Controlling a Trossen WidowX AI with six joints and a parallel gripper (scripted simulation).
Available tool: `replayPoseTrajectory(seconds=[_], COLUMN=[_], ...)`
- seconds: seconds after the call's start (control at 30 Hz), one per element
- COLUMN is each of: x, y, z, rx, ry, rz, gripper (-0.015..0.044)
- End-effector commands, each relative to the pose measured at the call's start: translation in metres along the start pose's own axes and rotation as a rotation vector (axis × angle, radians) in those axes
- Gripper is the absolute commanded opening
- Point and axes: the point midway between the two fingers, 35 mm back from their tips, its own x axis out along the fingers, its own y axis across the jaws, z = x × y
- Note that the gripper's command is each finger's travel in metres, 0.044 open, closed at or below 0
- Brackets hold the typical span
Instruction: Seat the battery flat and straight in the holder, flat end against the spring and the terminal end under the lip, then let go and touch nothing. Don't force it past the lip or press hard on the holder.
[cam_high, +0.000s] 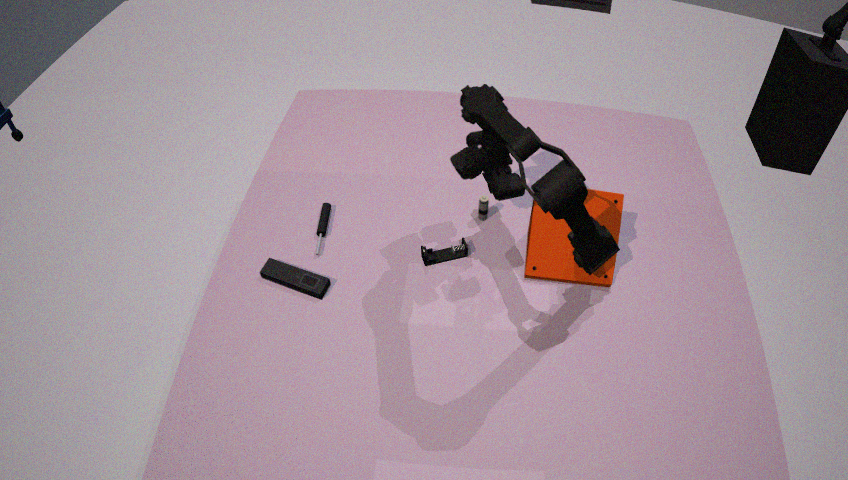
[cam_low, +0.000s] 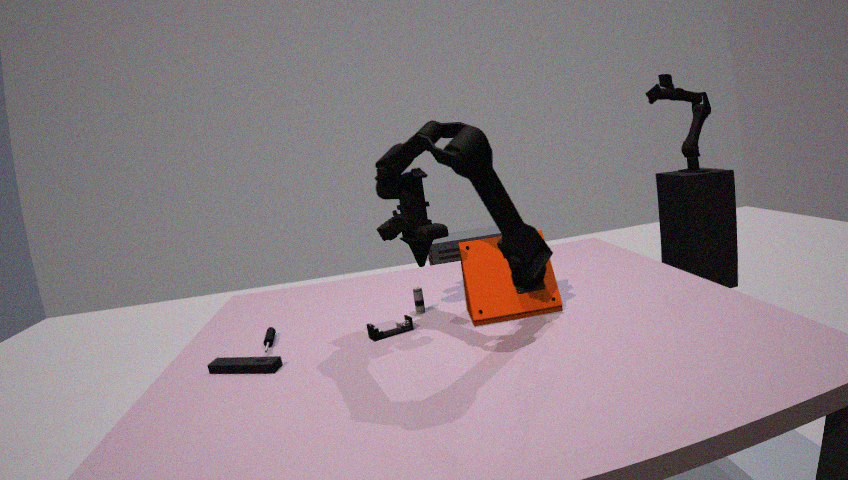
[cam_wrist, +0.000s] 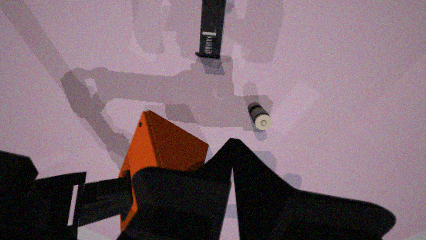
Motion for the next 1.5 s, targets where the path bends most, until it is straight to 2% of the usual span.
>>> replayPoseTrajectory(seconds=[0.0, 0.3, 1.47], x=[0.012, 0.079, 0.08], y=[-0.001, 0.002, -0.05], z=[0.001, 0.001, 0.003], rx=[-0.005, -0.007, -0.009], ry=[-0.003, -0.006, -0.006], rz=[0.013, 0.016, 0.012], gripper=[0.0, 0.0, 0.0])
